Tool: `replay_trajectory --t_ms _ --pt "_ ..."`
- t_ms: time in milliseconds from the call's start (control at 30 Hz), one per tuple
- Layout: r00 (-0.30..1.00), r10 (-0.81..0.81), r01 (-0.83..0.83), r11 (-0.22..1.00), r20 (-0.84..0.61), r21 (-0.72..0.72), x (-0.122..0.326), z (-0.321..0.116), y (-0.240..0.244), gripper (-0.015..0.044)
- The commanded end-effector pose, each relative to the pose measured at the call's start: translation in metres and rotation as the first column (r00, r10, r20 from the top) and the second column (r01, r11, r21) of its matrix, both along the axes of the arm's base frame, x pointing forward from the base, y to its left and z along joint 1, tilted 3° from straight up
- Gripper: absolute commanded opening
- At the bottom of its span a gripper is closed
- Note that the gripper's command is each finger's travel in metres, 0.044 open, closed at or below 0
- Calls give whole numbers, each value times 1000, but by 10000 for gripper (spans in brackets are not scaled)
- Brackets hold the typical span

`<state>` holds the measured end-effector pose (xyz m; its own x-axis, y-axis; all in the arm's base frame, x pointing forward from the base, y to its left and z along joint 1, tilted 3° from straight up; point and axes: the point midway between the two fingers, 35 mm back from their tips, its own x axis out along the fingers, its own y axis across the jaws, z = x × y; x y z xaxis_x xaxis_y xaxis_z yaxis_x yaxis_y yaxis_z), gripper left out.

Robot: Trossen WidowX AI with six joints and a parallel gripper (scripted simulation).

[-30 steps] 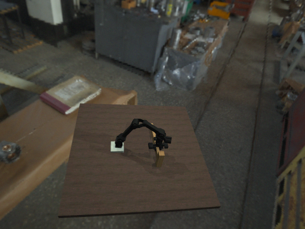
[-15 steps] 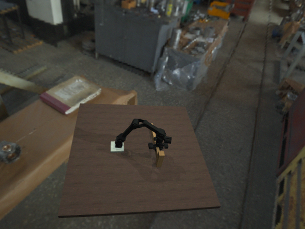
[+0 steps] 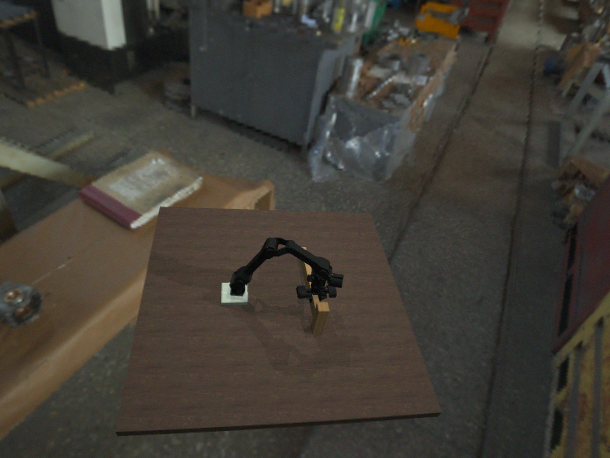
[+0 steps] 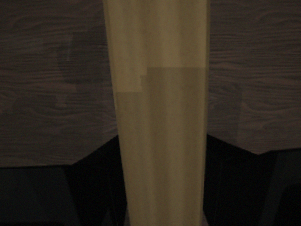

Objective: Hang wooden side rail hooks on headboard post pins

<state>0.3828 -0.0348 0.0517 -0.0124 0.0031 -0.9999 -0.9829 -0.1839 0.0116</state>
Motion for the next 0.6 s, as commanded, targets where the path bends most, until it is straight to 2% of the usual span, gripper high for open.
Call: replay_trajectory --t_ms 0,567 --pt "1000 2 -2 1000 9 -3 2 2 -2 0" --pt "1000 2 -2 1000 9 -4 2 3 -3 0"
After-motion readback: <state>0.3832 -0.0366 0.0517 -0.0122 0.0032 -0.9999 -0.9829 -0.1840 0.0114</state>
